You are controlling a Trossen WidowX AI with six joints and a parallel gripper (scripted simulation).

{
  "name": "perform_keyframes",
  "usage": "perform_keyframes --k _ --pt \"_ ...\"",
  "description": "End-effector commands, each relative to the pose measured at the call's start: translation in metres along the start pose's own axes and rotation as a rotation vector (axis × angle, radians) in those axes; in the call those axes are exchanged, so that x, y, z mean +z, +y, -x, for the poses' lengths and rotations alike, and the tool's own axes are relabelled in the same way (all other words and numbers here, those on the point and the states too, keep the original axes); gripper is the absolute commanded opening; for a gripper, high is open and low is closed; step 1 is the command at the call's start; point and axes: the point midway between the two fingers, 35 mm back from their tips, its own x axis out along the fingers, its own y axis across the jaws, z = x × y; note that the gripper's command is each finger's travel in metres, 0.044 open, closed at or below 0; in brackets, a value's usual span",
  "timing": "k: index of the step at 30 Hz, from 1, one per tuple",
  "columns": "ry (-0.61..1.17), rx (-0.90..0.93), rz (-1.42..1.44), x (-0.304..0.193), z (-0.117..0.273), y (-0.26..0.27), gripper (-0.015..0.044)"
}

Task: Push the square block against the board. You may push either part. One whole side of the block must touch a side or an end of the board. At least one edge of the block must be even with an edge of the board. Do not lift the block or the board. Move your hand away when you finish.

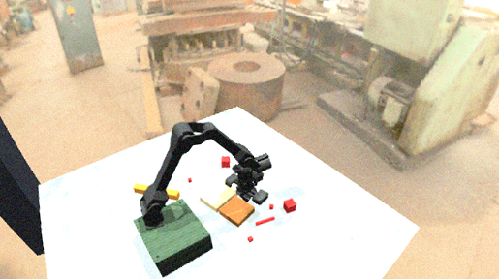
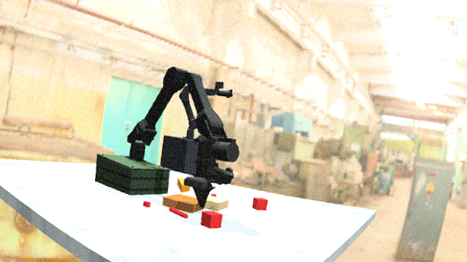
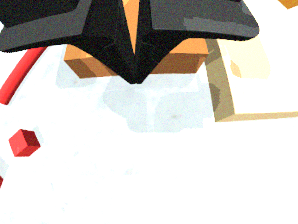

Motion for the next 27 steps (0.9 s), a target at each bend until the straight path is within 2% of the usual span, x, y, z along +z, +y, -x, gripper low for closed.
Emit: perform_keyframes --k 1,27 --pt "0.035 0.008 -0.001 -0.011 -0.006 0.001 0.0" --pt "0.034 0.008 -0.001 0.001 -0.006 0.0 0.0"
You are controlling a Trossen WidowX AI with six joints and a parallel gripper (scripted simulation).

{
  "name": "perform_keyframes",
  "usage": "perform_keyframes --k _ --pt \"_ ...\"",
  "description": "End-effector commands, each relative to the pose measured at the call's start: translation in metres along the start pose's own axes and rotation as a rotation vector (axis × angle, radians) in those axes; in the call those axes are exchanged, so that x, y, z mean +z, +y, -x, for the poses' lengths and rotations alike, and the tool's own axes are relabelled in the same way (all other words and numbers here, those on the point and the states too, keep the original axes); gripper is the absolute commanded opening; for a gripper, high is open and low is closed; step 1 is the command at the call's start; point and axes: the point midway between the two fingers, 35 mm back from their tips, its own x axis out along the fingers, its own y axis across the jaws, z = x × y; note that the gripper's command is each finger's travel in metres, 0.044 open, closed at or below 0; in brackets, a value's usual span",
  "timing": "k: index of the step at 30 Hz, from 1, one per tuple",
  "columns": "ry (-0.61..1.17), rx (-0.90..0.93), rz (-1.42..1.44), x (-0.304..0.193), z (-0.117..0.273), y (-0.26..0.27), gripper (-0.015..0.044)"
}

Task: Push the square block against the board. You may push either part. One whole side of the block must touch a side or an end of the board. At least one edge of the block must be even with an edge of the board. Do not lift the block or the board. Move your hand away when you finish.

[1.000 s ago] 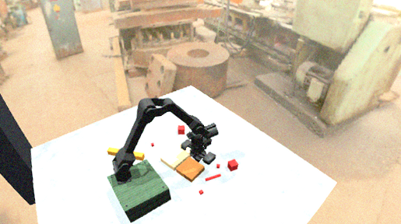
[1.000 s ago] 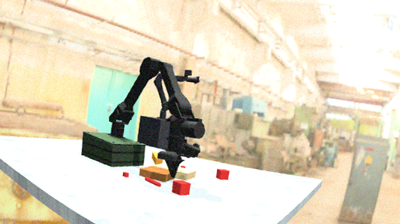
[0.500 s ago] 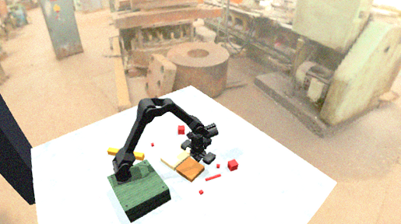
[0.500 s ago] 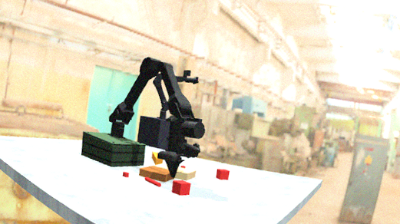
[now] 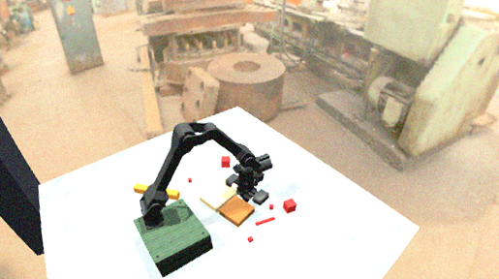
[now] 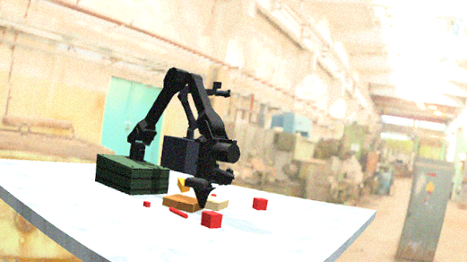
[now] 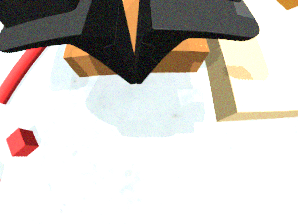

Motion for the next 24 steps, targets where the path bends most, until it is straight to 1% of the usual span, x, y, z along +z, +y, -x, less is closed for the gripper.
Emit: perform_keyframes --k 1,24 --pt "0.022 0.005 -0.001 0.001 -0.006 0.001 0.0" --pt "0.018 0.005 -0.001 0.039 -0.006 0.0 0.0"
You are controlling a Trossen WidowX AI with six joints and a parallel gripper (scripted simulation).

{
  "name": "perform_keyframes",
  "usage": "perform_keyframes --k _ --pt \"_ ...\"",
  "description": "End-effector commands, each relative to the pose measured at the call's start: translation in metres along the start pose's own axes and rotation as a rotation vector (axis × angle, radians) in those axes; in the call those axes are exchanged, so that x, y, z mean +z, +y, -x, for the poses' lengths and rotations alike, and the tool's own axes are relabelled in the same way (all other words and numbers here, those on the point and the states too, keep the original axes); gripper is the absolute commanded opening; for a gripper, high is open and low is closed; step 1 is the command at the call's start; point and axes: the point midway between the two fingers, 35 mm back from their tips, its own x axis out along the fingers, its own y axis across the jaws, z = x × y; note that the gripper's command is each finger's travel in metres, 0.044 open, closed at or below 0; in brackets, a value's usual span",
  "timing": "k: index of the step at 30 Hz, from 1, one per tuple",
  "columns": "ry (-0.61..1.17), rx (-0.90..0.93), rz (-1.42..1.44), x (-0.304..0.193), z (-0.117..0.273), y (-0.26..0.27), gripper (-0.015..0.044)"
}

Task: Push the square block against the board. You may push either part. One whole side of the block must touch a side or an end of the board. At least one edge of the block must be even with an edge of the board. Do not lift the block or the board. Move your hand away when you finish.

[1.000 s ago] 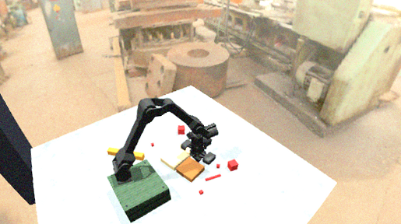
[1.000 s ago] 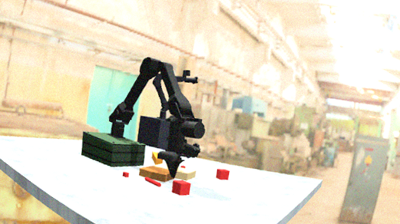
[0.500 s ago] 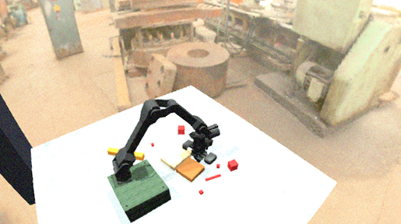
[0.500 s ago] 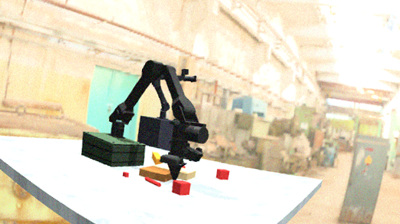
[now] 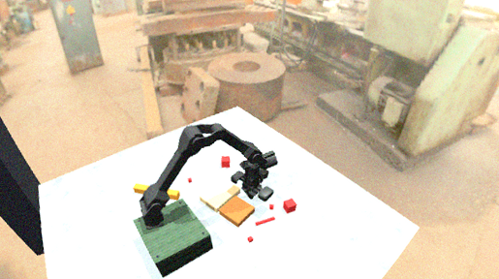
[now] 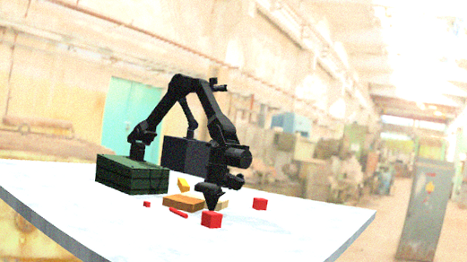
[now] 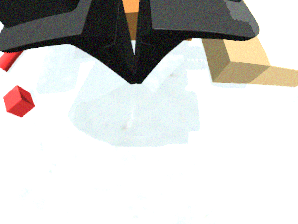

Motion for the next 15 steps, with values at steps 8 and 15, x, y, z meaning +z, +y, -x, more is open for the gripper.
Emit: perform_keyframes --k 8,15 --pt "-0.001 -0.003 -0.004 0.005 0.053 0.0 0.0" --pt "-0.015 -0.006 -0.024 0.006 0.054 -0.002 0.0"
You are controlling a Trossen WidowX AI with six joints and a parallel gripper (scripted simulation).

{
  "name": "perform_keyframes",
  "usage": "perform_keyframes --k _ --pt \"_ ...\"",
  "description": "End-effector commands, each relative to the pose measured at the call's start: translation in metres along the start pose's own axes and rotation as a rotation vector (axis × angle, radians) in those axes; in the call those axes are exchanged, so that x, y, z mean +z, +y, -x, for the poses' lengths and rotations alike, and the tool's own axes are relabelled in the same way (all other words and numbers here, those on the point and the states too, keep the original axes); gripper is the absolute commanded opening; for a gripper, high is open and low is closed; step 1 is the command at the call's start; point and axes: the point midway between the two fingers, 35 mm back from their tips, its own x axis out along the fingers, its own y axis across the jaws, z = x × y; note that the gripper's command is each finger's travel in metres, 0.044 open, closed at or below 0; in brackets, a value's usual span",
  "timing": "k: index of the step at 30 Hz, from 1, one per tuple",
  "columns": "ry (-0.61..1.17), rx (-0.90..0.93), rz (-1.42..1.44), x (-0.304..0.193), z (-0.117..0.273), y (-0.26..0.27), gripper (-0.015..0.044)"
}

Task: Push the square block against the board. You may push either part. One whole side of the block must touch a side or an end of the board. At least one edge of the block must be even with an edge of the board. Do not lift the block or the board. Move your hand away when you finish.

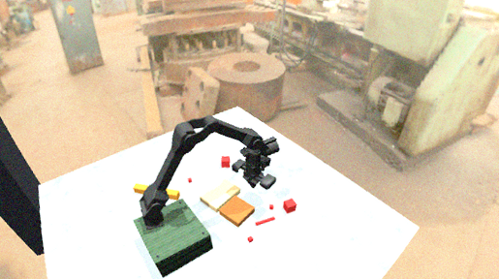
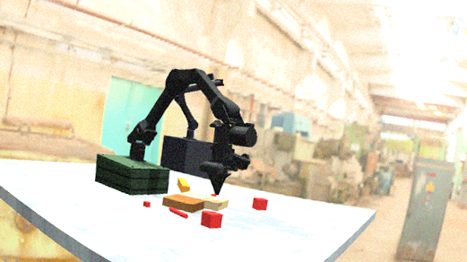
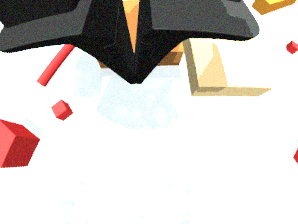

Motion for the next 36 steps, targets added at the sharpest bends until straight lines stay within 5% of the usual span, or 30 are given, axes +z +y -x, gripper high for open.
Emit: perform_keyframes --k 1,36 --pt "0.011 0.004 -0.05 -0.005 -0.005 -0.003 0.0" --pt "0.026 -0.02 -1.269 -0.084 -0.002 -0.069 0.0"
